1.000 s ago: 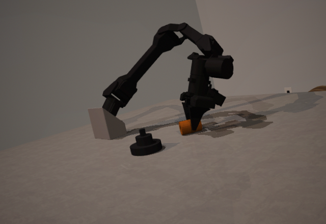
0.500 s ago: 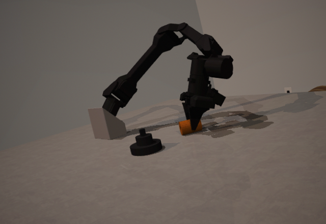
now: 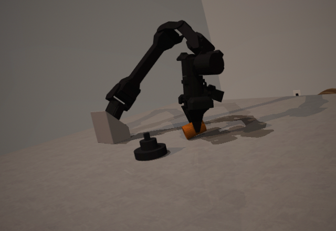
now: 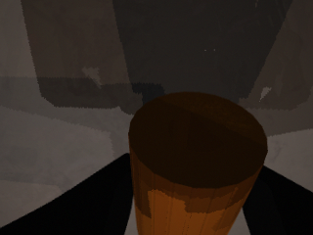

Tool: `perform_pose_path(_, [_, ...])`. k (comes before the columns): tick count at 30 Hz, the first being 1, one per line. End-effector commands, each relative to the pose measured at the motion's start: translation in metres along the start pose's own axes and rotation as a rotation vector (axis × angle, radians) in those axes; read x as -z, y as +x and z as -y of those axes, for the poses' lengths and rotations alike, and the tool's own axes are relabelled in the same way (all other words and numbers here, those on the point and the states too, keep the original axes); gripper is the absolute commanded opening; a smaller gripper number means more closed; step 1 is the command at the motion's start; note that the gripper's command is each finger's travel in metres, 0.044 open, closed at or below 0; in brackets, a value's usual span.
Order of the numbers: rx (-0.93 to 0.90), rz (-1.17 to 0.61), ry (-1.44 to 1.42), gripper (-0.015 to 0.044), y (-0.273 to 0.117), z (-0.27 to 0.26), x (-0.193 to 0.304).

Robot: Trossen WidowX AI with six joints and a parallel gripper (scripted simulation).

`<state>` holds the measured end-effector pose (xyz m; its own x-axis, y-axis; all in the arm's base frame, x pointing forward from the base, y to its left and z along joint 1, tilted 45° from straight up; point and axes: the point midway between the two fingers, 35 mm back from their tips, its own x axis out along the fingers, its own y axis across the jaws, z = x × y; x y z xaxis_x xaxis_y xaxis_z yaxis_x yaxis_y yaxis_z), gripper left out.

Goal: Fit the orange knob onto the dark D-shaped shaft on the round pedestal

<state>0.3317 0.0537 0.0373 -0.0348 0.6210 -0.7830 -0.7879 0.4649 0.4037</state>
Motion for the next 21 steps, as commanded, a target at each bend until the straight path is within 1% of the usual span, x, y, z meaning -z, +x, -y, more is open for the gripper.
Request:
perform_pose_path(1, [0.002, 0.077, -0.005, 0.0179, -0.003, -0.001, 0.004])
perform_pose_path(21, [0.003, 0.402, -0.003, 0.0179, -0.006, 0.000, 0.025])
